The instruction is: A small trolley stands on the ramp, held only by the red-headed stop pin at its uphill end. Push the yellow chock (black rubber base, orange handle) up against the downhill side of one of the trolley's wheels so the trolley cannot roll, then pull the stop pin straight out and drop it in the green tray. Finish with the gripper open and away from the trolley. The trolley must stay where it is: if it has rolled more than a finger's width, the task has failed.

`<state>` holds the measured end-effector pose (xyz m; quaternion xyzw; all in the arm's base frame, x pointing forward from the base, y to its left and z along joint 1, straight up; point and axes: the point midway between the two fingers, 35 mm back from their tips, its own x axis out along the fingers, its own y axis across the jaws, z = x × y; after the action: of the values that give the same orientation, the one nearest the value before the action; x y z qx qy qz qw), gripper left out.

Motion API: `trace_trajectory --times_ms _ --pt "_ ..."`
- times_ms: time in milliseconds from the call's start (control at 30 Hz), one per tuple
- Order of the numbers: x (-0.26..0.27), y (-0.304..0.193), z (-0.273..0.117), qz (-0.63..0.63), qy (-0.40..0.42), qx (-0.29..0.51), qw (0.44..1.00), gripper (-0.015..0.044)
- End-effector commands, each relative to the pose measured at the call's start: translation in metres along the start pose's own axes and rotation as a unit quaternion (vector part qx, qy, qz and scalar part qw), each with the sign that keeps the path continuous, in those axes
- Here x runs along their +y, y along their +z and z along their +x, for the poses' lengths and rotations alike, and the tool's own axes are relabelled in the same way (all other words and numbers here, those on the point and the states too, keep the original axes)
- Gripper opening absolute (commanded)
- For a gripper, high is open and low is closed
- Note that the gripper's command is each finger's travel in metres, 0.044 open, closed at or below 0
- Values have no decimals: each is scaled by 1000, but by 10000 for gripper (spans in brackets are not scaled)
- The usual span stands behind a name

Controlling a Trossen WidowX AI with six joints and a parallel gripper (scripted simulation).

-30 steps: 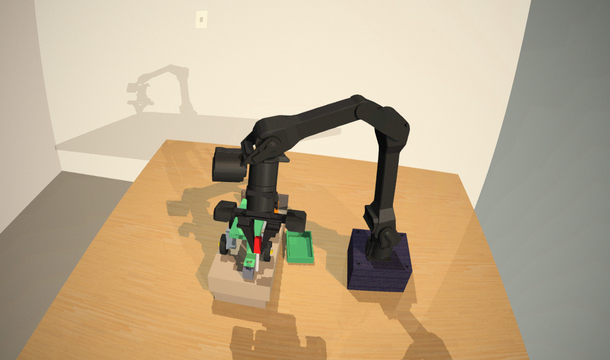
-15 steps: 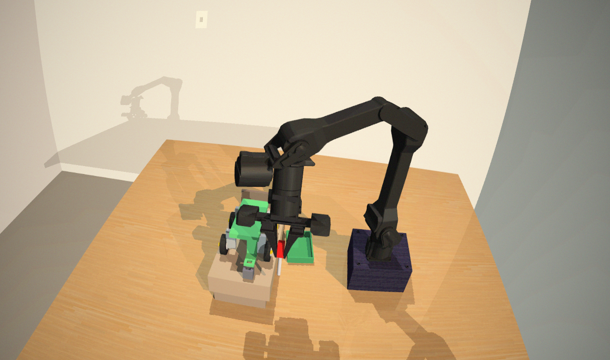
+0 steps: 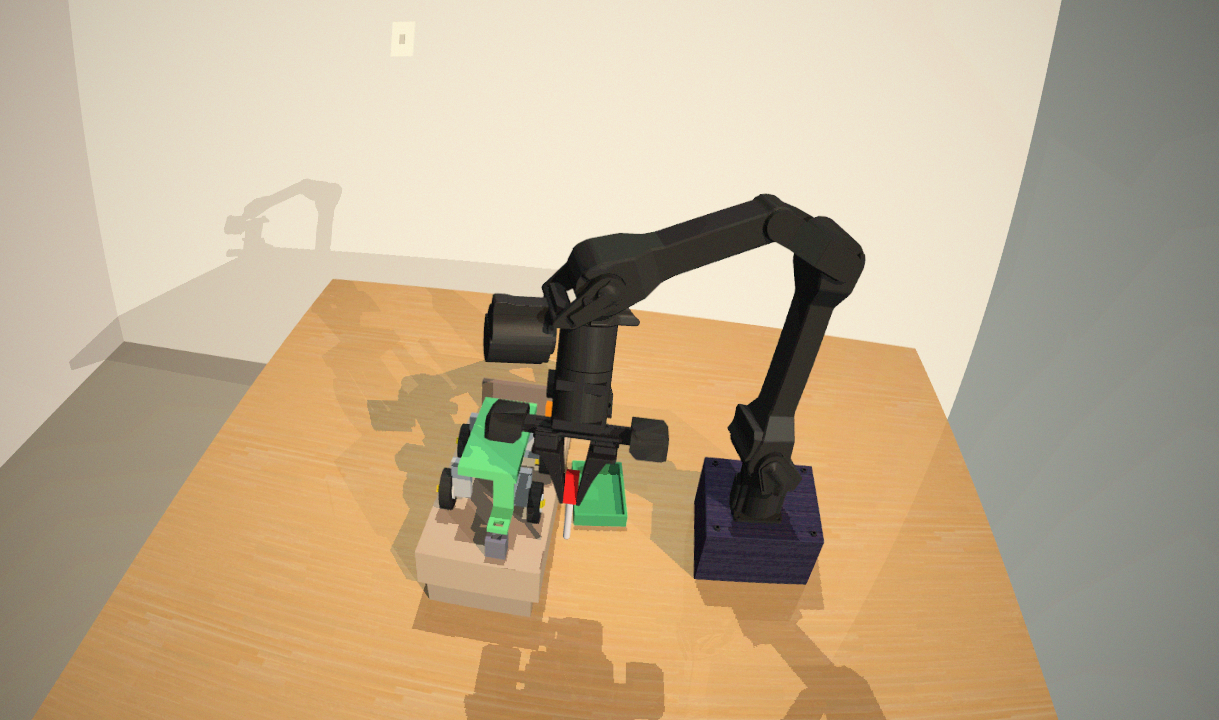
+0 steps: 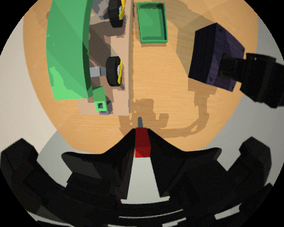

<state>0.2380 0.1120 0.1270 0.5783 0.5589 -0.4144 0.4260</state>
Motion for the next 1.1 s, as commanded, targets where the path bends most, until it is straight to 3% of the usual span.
trace_trajectory --times_ms 0,1067 --pt "-1 16 -1 0 -3 1 1000 0" --pt "1 141 -18 0 -3 -5 1000 0"
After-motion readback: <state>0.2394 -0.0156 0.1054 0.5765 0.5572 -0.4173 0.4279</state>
